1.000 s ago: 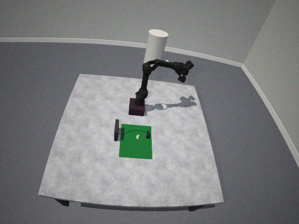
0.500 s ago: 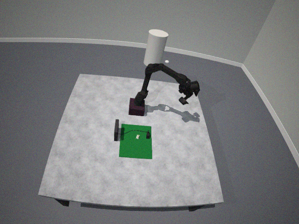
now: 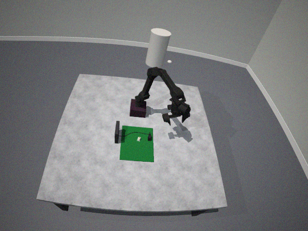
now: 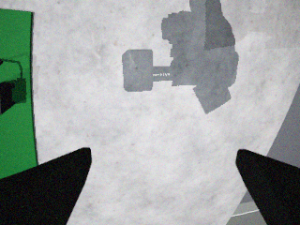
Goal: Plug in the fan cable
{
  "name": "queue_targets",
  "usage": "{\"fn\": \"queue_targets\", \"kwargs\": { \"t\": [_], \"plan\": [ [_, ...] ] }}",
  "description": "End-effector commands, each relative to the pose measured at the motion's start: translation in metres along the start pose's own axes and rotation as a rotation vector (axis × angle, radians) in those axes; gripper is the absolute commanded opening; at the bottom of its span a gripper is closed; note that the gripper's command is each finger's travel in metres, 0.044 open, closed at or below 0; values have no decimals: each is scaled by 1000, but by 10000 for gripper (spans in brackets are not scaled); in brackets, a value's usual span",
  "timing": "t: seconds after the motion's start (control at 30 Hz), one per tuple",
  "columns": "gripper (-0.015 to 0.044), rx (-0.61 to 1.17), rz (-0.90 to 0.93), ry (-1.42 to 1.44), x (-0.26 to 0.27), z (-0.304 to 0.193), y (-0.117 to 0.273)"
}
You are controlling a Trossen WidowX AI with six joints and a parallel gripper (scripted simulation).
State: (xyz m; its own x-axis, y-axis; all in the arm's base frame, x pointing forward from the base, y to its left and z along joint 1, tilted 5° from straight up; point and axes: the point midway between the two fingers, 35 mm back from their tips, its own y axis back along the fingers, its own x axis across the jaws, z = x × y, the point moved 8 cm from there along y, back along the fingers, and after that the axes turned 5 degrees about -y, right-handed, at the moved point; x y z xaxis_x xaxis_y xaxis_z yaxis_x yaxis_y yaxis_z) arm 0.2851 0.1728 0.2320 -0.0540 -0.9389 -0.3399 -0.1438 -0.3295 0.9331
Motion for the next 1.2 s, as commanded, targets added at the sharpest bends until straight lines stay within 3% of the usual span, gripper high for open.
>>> {"fn": "queue_targets", "kwargs": {
  "t": [0.0, 0.2, 0.4, 0.67, 1.17],
  "plan": [
    [440, -13, 127, -82, 57, -25, 7],
    [440, -85, 271, -203, 141, -39, 22],
    [440, -88, 275, -207, 145, -40, 15],
    [440, -88, 274, -208, 169, -29, -72],
    [440, -88, 274, -208, 173, -27, -87]
  ]
}}
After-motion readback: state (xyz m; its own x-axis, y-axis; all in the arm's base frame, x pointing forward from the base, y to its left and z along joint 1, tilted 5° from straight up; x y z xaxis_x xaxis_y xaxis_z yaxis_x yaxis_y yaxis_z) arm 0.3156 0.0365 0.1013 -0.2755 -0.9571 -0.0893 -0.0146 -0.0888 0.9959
